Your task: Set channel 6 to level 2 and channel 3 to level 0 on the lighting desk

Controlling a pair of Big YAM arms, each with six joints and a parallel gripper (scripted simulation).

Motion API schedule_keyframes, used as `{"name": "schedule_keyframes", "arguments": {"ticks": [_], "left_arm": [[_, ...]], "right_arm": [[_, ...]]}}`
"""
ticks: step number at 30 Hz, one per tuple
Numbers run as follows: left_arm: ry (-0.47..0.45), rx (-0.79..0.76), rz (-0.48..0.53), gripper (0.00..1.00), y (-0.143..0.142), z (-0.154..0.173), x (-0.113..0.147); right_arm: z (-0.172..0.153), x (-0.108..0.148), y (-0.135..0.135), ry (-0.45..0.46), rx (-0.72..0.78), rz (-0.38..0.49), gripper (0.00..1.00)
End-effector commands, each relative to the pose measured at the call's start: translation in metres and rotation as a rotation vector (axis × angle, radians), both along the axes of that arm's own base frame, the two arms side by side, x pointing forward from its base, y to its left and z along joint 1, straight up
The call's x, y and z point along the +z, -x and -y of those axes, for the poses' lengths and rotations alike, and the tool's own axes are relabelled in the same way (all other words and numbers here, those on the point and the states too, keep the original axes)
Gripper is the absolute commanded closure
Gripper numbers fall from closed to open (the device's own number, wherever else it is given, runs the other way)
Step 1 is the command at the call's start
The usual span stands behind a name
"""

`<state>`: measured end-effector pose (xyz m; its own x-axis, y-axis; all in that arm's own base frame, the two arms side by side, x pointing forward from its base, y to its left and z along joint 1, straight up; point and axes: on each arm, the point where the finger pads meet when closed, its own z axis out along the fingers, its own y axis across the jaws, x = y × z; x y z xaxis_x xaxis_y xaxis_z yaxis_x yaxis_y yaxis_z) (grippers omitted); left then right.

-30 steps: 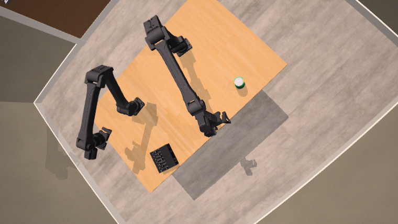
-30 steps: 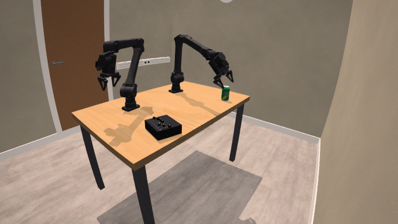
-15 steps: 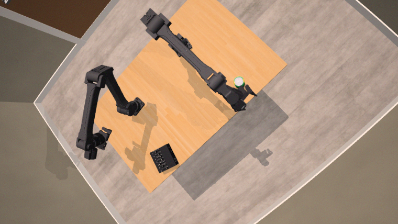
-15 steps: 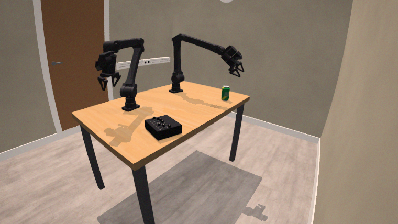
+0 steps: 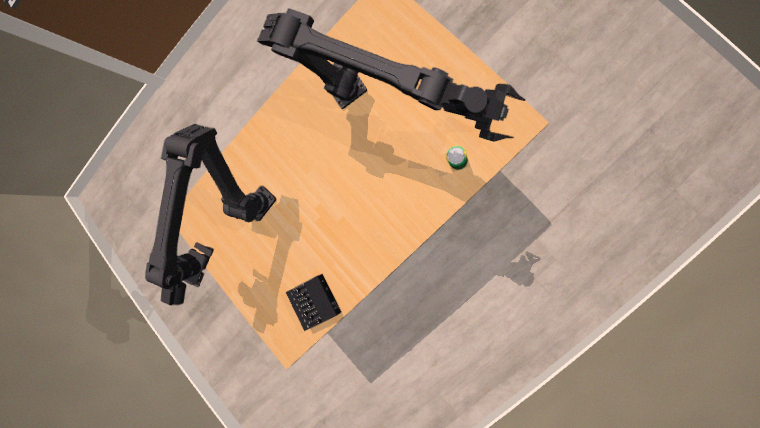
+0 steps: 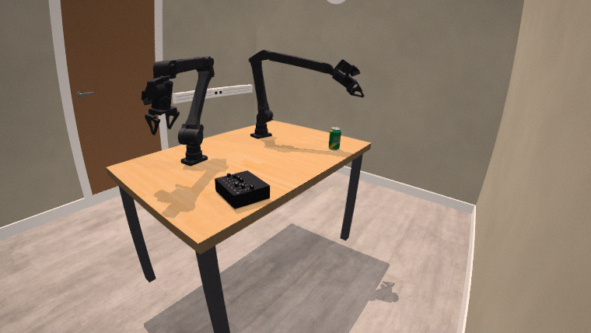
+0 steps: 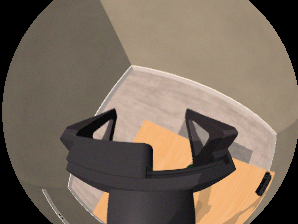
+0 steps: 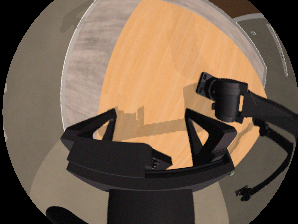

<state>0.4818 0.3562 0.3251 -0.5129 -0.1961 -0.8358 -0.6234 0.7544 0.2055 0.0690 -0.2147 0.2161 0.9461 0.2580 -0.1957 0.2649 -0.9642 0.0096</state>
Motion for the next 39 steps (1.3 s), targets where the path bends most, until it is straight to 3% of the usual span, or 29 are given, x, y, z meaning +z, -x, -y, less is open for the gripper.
{"name": "schedule_keyframes", "arguments": {"ticks": [1, 7, 13, 15, 22, 30, 32, 39], "left_arm": [[-0.027, 0.062, 0.089, 0.0, 0.026, -0.028, 0.027], [-0.076, 0.22, 0.187, 0.0, 0.106, -0.093, 0.059], [-0.14, 0.365, 0.271, 0.0, 0.192, -0.137, 0.089], [-0.14, 0.365, 0.271, 0.0, 0.192, -0.137, 0.089], [-0.223, 0.51, 0.345, 0.0, 0.286, -0.164, 0.12], [-0.315, 0.64, 0.402, 0.0, 0.374, -0.172, 0.147], [-0.315, 0.64, 0.402, 0.0, 0.374, -0.172, 0.147], [-0.381, 0.719, 0.43, 0.0, 0.43, -0.168, 0.165]], "right_arm": [[0.007, 0.012, -0.003, 0.03, 0.0, 0.014, 0.0], [0.007, 0.012, -0.003, 0.03, 0.0, 0.014, 0.0], [0.007, 0.012, -0.003, 0.03, 0.0, 0.014, 0.0], [0.007, 0.012, -0.003, 0.03, 0.0, 0.014, 0.0], [0.007, 0.012, -0.003, 0.03, 0.0, 0.014, 0.0], [0.007, 0.012, -0.003, 0.03, 0.0, 0.014, 0.0], [0.007, 0.012, -0.003, 0.03, 0.0, 0.014, 0.0], [0.007, 0.012, -0.003, 0.03, 0.0, 0.014, 0.0]]}}
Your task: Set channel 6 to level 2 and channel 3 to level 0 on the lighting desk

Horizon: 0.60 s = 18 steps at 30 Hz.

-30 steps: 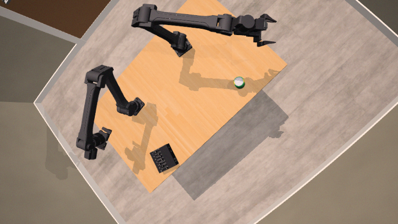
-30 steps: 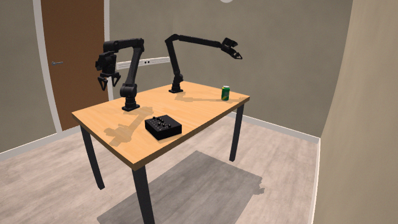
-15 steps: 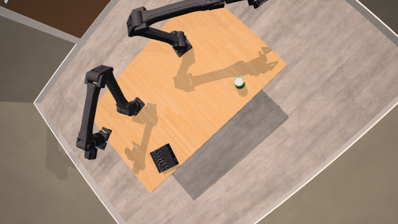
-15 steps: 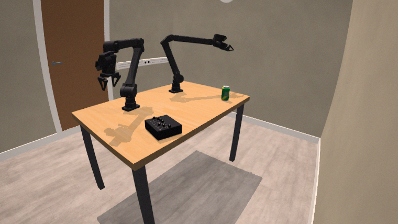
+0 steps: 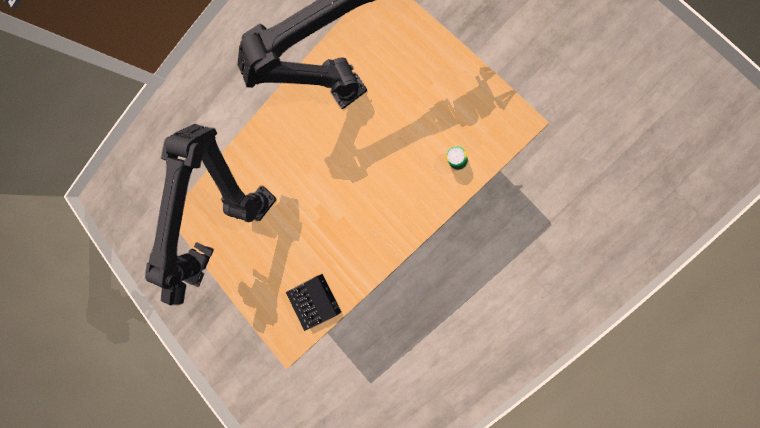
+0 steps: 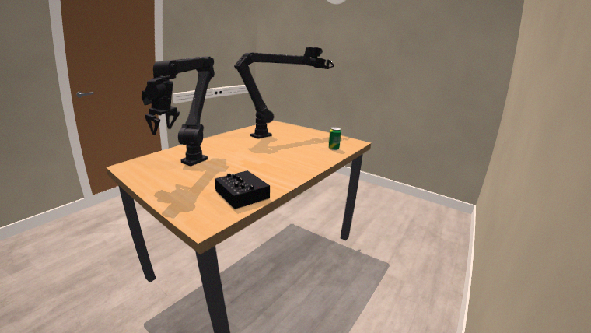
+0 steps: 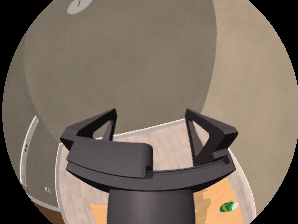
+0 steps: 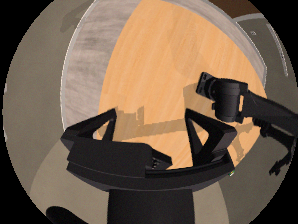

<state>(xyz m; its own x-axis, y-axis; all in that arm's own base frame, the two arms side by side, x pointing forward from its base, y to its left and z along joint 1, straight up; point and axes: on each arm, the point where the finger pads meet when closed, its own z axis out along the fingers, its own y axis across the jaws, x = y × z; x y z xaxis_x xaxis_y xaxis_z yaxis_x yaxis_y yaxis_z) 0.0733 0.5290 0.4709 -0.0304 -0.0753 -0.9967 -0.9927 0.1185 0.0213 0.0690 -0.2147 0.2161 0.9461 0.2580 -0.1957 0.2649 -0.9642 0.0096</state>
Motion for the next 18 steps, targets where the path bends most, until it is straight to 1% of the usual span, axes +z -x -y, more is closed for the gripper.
{"name": "schedule_keyframes", "arguments": {"ticks": [1, 7, 10, 11, 14, 18], "left_arm": [[-0.063, 0.044, 0.026, 0.0, 0.028, 0.006, 0.021], [-0.094, 0.09, 0.034, 0.0, 0.056, 0.011, 0.03], [-0.098, 0.095, 0.035, 0.0, 0.06, 0.012, 0.031], [-0.078, 0.1, 0.029, 0.0, 0.062, 0.004, 0.02], [-0.108, 0.112, 0.035, 0.0, 0.07, 0.014, 0.034], [-0.122, 0.121, 0.036, 0.0, 0.076, 0.016, 0.04]], "right_arm": [[0.007, 0.012, -0.003, 0.03, 0.0, 0.014, 0.0], [0.007, 0.012, -0.003, 0.03, 0.0, 0.014, 0.0], [0.007, 0.012, -0.003, 0.03, 0.0, 0.014, 0.0], [0.007, 0.012, -0.003, 0.03, 0.0, 0.014, 0.0], [0.007, 0.012, -0.003, 0.03, 0.0, 0.014, 0.0], [0.007, 0.012, -0.003, 0.03, 0.0, 0.014, 0.0]]}}
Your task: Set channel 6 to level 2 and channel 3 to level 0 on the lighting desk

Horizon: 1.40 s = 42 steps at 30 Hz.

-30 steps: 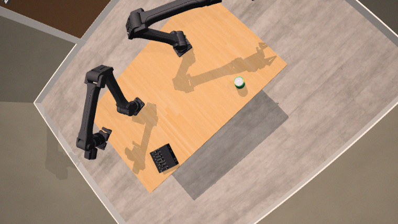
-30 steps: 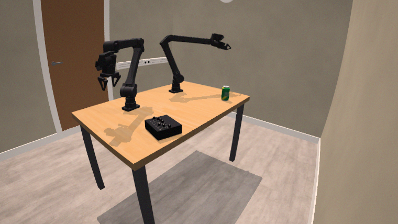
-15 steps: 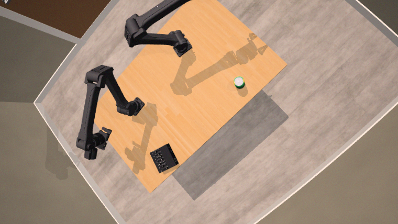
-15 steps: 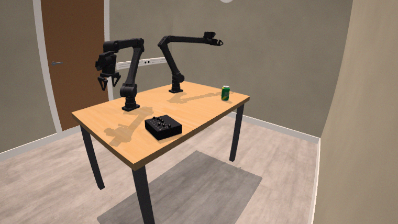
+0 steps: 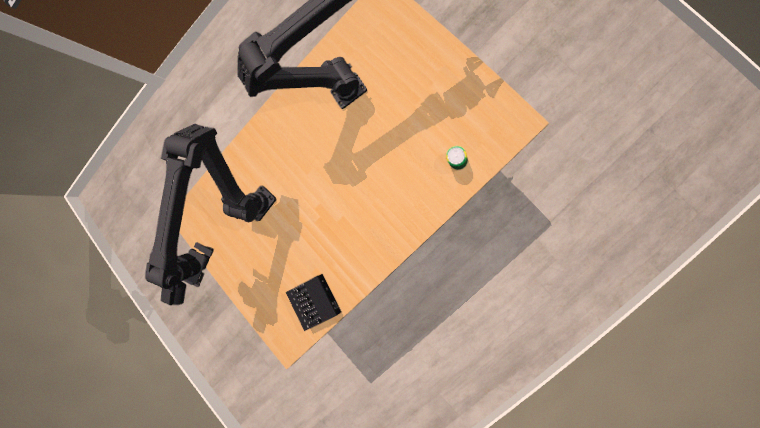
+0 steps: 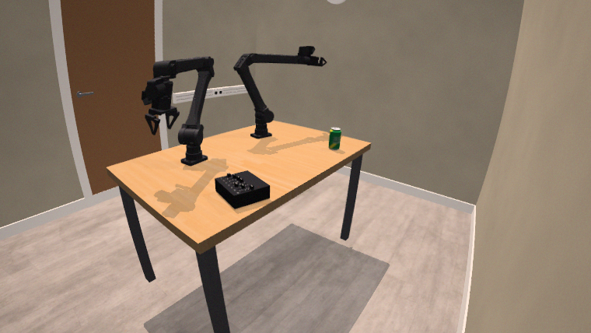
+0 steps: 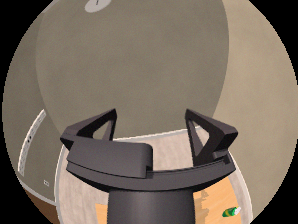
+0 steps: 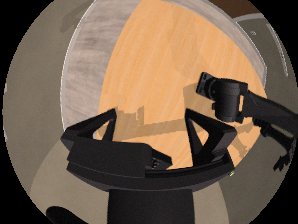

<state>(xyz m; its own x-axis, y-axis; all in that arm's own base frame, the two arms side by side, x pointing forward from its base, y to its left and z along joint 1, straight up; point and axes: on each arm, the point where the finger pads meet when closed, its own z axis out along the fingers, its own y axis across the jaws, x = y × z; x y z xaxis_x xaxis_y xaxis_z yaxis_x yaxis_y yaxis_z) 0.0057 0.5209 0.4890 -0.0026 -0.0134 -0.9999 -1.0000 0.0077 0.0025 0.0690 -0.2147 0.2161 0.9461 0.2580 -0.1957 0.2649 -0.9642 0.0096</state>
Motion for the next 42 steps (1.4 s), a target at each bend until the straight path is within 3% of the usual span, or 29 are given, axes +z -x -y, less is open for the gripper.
{"name": "schedule_keyframes", "arguments": {"ticks": [1, 11, 15, 17, 21, 22, 24, 26, 28, 35, 38, 40, 41, 42], "left_arm": [[-0.057, 0.013, 0.01, 0.0, 0.009, 0.008, 0.02], [-0.047, 0.011, 0.009, 0.0, 0.008, 0.004, 0.015], [-0.047, 0.011, 0.009, 0.0, 0.008, 0.004, 0.015], [-0.047, 0.011, 0.009, 0.0, 0.008, 0.004, 0.015], [-0.047, 0.011, 0.009, 0.0, 0.008, 0.004, 0.015], [-0.047, 0.011, 0.009, 0.0, 0.008, 0.004, 0.015], [-0.047, 0.011, 0.009, 0.0, 0.008, 0.004, 0.015], [-0.047, 0.011, 0.009, 0.0, 0.008, 0.004, 0.015], [-0.047, 0.011, 0.009, 0.0, 0.008, 0.004, 0.015], [-0.047, 0.011, 0.009, 0.0, 0.008, 0.004, 0.015], [-0.047, 0.011, 0.009, 0.0, 0.008, 0.004, 0.015], [-0.047, 0.011, 0.009, 0.0, 0.008, 0.004, 0.015], [-0.047, 0.011, 0.009, 0.0, 0.008, 0.004, 0.015], [-0.047, 0.011, 0.009, 0.0, 0.008, 0.004, 0.015]], "right_arm": [[0.007, 0.012, -0.003, 0.03, 0.0, 0.014, 0.0], [0.008, 0.013, -0.004, 0.031, 0.003, 0.015, 0.0], [0.021, 0.023, -0.028, 0.046, 0.085, 0.039, 0.0], [0.026, 0.024, -0.053, 0.035, 0.173, 0.051, 0.0], [0.027, 0.024, -0.129, -0.002, 0.456, 0.087, 0.0], [0.029, 0.026, -0.137, -0.002, 0.456, 0.087, 0.0], [0.019, 0.023, -0.185, -0.025, 0.629, 0.107, 0.0], [0.019, 0.023, -0.185, -0.025, 0.629, 0.107, 0.0], [0.0, 0.019, -0.246, -0.051, 0.802, 0.126, 0.0], [-0.065, 0.003, -0.347, -0.104, 1.135, 0.159, 0.0], [-0.088, -0.003, -0.369, -0.125, 1.221, 0.161, 0.0], [-0.093, -0.004, -0.371, -0.135, 1.235, 0.156, 0.0], [-0.084, 0.012, -0.365, -0.101, 1.217, 0.18, 0.0], [-0.084, 0.012, -0.365, -0.101, 1.217, 0.18, 0.0]]}}
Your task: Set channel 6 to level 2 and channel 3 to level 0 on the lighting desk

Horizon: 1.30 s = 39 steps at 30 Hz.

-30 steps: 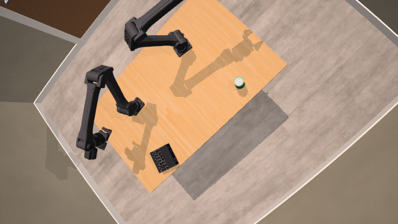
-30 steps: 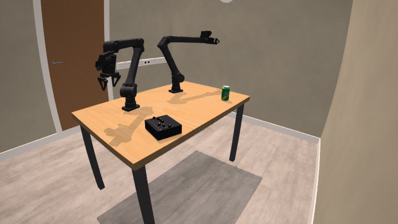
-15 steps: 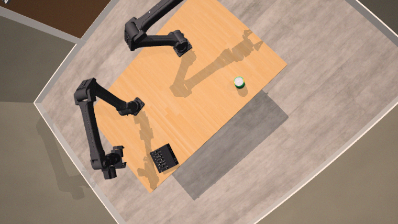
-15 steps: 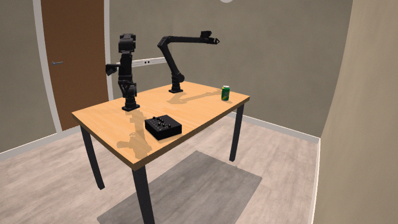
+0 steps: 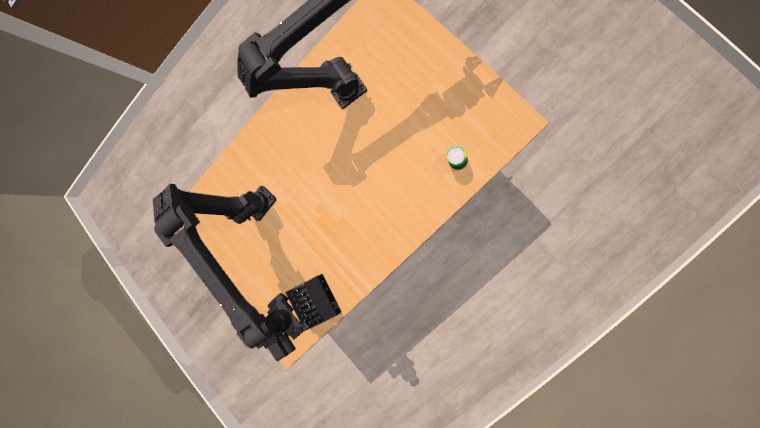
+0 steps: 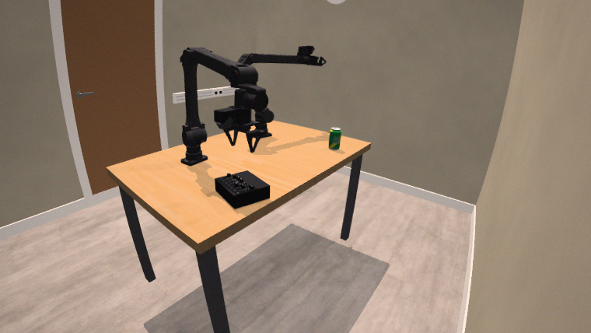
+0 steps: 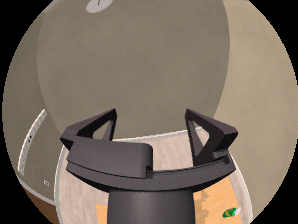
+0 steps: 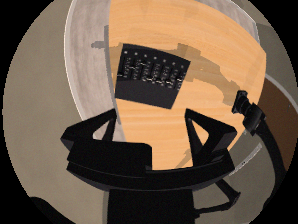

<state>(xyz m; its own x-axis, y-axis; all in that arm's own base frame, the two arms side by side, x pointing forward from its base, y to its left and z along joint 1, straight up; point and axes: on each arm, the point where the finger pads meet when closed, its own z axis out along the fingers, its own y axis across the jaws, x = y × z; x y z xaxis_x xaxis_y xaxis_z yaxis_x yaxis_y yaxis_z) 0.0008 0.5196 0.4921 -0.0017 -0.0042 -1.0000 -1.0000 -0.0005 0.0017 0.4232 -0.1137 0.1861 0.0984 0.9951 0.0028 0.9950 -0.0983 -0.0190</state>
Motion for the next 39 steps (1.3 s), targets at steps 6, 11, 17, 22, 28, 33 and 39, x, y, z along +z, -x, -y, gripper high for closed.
{"name": "schedule_keyframes", "arguments": {"ticks": [6, 11, 17, 22, 28, 33, 39], "left_arm": [[-0.038, 0.002, 0.008, 0.0, 0.003, 0.003, 0.012], [-0.038, 0.002, 0.008, 0.0, 0.003, 0.003, 0.012], [-0.038, 0.002, 0.008, 0.0, 0.003, 0.003, 0.012], [-0.038, 0.002, 0.008, 0.0, 0.003, 0.003, 0.012], [-0.038, 0.002, 0.008, 0.0, 0.003, 0.003, 0.012], [-0.038, 0.002, 0.008, 0.0, 0.003, 0.003, 0.012], [-0.038, 0.002, 0.008, 0.0, 0.003, 0.003, 0.012]], "right_arm": [[0.015, 0.034, -0.005, 0.022, 0.008, 0.078, 0.0], [0.012, 0.03, -0.007, 0.019, 0.016, 0.069, 0.0], [0.013, 0.028, -0.007, 0.018, 0.02, 0.067, 0.0], [0.016, 0.018, -0.004, 0.012, 0.052, 0.055, 0.0], [0.02, 0.001, -0.002, -0.005, 0.21, 0.032, 0.0], [0.027, -0.005, 0.002, -0.015, 0.448, 0.037, 0.0], [0.034, -0.016, 0.004, -0.032, 0.7, 0.037, 0.0]]}}
